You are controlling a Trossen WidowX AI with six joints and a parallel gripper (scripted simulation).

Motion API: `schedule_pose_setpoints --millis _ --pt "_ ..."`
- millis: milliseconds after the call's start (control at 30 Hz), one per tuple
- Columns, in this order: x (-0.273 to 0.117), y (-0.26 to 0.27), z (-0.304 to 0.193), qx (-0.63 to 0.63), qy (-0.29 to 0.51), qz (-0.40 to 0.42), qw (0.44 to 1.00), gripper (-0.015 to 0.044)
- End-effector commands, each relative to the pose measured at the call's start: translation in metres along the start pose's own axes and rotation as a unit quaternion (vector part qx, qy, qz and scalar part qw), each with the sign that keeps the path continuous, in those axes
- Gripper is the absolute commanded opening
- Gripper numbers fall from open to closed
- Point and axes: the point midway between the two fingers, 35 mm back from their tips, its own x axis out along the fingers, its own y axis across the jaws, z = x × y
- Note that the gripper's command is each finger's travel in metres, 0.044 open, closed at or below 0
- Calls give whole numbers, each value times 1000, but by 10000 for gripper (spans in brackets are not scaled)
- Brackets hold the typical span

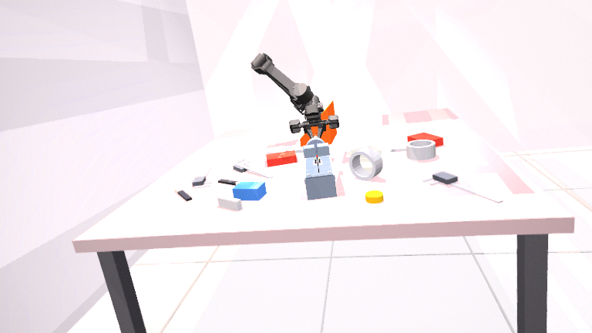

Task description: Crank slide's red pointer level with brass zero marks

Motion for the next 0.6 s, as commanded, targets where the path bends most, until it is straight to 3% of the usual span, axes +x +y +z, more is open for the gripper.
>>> schedule_pose_setpoints --millis 0,567 --pt "1 9 -1 -7 -1 12 1000 0" --pt "3 14 -3 -6 -1 12 1000 0"
